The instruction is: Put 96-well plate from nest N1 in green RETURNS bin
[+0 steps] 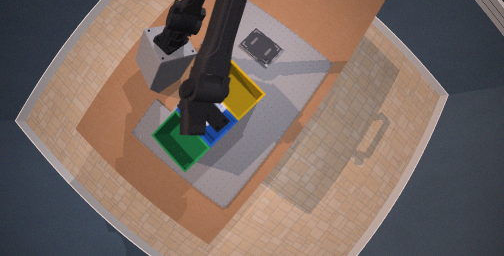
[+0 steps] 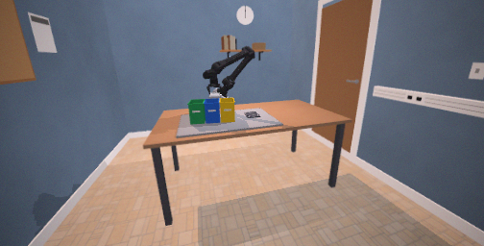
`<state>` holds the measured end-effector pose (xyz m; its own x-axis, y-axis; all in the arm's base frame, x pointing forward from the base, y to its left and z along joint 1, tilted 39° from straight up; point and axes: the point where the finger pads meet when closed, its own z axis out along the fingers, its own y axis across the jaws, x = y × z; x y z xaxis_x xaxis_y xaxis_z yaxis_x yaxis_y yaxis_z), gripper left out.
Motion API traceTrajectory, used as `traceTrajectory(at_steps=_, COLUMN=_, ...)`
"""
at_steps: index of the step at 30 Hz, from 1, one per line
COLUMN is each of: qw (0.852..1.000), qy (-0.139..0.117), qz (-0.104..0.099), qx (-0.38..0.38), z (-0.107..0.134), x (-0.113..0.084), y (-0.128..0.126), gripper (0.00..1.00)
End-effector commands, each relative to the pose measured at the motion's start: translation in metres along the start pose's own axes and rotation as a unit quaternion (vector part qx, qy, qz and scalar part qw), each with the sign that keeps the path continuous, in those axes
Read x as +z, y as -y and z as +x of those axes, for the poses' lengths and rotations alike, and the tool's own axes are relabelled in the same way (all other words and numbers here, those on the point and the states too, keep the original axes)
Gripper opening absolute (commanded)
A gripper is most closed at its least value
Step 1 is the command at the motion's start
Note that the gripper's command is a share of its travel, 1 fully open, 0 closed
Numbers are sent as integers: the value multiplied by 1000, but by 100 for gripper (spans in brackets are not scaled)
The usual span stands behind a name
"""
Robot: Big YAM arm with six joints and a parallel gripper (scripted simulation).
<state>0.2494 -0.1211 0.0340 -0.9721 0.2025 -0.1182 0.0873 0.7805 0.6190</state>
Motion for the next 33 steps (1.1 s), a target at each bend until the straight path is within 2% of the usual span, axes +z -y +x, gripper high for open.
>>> traceTrajectory(at_steps=1, qw=999, qy=14, qz=12, qx=-28, z=-21, x=-12, y=12, gripper=0)
traceTrajectory(at_steps=15, qw=999, qy=17, qz=16, qx=-25, z=-28, x=-14, y=64, gripper=0)
traceTrajectory(at_steps=18, qw=999, qy=9, qz=11, qx=-29, z=-29, x=-11, y=61, gripper=0)
traceTrajectory(at_steps=21, qw=999, qy=17, qz=17, qx=-25, z=-30, x=-14, y=78, gripper=0)
traceTrajectory(at_steps=33, qw=999, qy=16, qz=16, qx=-23, z=-36, x=-14, y=115, gripper=0)
